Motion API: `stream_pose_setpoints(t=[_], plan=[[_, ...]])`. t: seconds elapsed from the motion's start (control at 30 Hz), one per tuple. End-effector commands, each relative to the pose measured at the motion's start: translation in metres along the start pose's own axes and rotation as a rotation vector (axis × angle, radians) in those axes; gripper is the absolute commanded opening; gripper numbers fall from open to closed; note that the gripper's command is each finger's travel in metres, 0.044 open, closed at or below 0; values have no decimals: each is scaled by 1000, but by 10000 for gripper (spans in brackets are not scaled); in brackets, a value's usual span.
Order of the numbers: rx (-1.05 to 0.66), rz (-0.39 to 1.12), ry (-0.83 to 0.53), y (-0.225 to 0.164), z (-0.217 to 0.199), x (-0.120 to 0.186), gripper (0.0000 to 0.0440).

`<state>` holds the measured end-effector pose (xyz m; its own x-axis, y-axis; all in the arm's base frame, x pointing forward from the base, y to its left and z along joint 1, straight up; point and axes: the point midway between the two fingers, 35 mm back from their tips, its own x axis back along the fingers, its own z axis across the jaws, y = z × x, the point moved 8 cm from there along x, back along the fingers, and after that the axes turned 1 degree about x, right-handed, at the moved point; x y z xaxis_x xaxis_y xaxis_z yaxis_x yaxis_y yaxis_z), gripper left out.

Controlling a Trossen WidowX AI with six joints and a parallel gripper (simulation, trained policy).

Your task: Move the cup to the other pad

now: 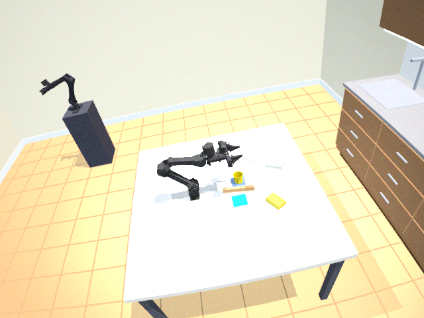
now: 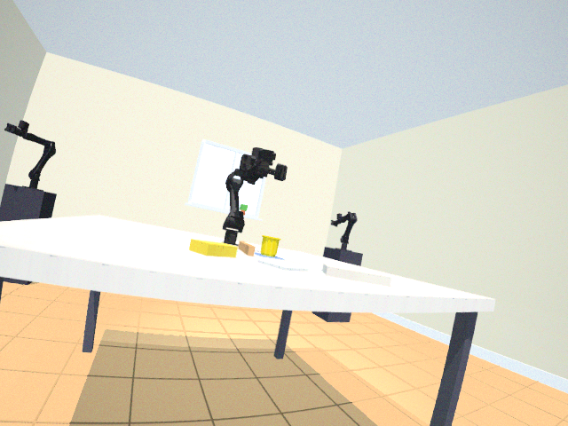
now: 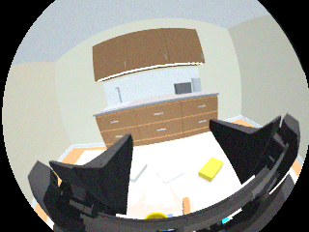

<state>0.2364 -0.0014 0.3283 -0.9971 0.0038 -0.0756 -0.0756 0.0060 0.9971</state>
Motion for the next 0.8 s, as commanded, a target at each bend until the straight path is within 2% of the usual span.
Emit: stream_pose_setpoints(t=[0.0,0.3,0.37,0.77], plan=[[-2,0,1,1,0,0,374],[-37,49,-1,8,1,-2,138],[-51,68,-2,9,2,-3,101],[-176,177,15,21,8,-14,138]])
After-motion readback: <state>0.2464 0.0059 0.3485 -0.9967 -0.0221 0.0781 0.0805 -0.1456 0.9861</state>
